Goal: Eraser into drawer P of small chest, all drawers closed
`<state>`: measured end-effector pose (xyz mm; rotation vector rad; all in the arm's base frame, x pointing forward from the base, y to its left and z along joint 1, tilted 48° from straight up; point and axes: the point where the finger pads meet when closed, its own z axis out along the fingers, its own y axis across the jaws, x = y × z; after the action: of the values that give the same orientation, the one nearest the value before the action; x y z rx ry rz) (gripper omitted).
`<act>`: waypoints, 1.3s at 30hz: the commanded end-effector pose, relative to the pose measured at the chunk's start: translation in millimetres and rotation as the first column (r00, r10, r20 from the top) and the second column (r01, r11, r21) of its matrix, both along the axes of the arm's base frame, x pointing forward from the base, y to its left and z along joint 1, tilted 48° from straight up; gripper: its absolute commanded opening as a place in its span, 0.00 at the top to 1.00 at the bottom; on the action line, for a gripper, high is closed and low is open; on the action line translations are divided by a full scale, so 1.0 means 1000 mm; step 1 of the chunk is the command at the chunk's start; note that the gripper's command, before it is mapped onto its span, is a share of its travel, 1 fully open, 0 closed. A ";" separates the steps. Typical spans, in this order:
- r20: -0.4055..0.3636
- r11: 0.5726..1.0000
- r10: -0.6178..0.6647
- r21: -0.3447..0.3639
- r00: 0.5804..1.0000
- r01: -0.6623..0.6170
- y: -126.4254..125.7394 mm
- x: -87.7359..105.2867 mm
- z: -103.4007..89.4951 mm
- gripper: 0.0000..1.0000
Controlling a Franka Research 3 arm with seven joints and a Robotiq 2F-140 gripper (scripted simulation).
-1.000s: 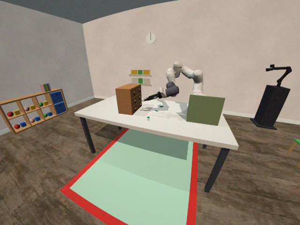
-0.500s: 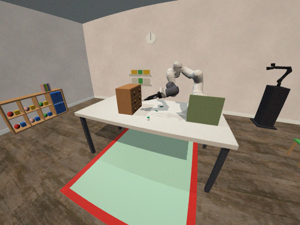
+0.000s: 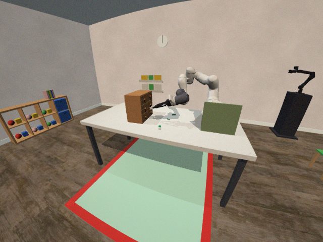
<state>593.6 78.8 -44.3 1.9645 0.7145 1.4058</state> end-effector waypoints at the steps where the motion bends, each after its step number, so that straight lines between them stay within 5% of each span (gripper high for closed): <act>1: -0.016 1.000 0.008 -0.004 1.000 -0.008 0.001 0.004 -0.006 0.80; 13: -0.016 1.000 0.008 -0.004 1.000 -0.008 -0.003 0.031 -0.012 0.80; 39: -0.016 1.000 0.008 -0.004 1.000 -0.008 -0.003 0.032 -0.013 0.80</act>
<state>625.6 74.7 -56.0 1.9742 0.7242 1.3960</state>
